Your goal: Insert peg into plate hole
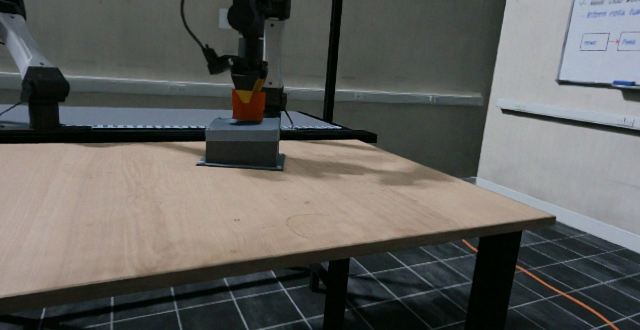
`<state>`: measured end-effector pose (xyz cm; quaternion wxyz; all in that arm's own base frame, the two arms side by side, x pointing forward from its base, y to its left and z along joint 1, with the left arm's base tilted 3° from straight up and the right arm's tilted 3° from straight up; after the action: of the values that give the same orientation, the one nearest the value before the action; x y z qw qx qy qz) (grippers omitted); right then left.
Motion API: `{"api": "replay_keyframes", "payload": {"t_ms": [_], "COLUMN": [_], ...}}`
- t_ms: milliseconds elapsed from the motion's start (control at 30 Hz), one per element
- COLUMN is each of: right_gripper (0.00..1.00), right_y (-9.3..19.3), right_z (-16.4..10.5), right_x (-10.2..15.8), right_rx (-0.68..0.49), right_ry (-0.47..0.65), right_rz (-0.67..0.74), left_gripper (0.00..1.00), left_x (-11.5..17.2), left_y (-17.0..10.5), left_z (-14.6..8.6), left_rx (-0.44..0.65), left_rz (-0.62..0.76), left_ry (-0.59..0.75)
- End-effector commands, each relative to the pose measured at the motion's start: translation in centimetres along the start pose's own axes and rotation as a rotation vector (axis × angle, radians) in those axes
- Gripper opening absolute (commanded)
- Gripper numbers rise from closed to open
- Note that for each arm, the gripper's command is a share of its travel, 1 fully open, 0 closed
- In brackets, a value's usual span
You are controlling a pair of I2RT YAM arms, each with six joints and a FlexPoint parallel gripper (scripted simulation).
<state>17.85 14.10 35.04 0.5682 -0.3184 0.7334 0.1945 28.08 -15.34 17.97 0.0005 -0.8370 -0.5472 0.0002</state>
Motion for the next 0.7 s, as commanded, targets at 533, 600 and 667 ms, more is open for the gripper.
{"api": "replay_keyframes", "payload": {"t_ms": [533, 600, 667], "right_gripper": [1.00, 1.00, 1.00], "right_y": [6.2, 6.2, 6.2], "right_z": [-3.0, -3.0, -3.0], "right_x": [3.7, 3.7, 3.7], "right_rx": [-0.276, -0.274, -0.274], "right_ry": [0.098, 0.098, 0.098], "right_rz": [-0.074, -0.074, -0.074], "left_gripper": [0.33, 0.33, 0.11], "left_x": [0.1, 0.1, 0.0], "left_y": [0.7, 0.7, 1.0], "left_z": [-1.3, -1.3, -2.3], "left_rx": [-0.066, -0.066, -0.111], "left_rz": [-0.006, -0.006, -0.007], "left_ry": [-0.007, -0.007, -0.011]}}
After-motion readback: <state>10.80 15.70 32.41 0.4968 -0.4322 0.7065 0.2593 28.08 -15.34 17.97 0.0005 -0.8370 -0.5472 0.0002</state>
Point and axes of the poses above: on each arm, the point where the finger pads meet when closed, its own z axis out along the fingers, its own y axis across the jaws, x = y × z, the point moved 6 cm from there along -z, back along the fingers, and after that the axes turned 5 degrees about -z, right-handed, at the moved point
